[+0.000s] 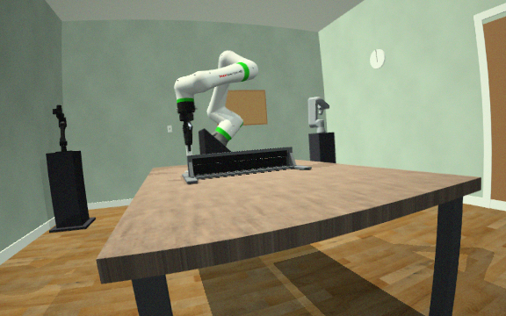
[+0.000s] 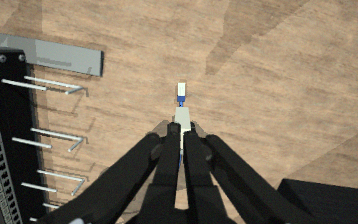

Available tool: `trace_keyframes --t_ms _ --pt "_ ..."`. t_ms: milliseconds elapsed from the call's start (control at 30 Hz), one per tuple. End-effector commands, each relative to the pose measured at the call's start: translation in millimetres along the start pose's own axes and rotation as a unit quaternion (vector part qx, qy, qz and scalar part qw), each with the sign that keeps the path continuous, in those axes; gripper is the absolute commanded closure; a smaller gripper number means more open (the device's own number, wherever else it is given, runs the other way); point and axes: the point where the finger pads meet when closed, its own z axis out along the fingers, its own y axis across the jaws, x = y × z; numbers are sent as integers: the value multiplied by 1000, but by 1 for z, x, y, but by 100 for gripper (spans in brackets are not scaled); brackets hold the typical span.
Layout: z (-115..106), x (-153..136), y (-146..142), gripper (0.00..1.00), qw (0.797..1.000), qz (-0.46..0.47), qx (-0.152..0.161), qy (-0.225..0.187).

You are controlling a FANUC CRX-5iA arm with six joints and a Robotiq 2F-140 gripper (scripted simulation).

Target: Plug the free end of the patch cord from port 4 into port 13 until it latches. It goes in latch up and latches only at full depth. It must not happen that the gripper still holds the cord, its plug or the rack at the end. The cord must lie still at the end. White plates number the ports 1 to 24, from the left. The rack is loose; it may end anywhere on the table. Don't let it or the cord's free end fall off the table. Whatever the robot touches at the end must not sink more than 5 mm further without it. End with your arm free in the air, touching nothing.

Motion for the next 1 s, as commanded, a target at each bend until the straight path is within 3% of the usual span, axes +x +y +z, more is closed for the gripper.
trace_keyframes --t_ms 0,600,633,967 --pt "0 0 0 100 1000 0 0 0" --pt "-1 7 -1 100 1000 -2 -1 2" --pt "-1 7 -1 78 1000 -2 -1 2" --pt "-1 7 -1 78 1000 -2 -1 2"
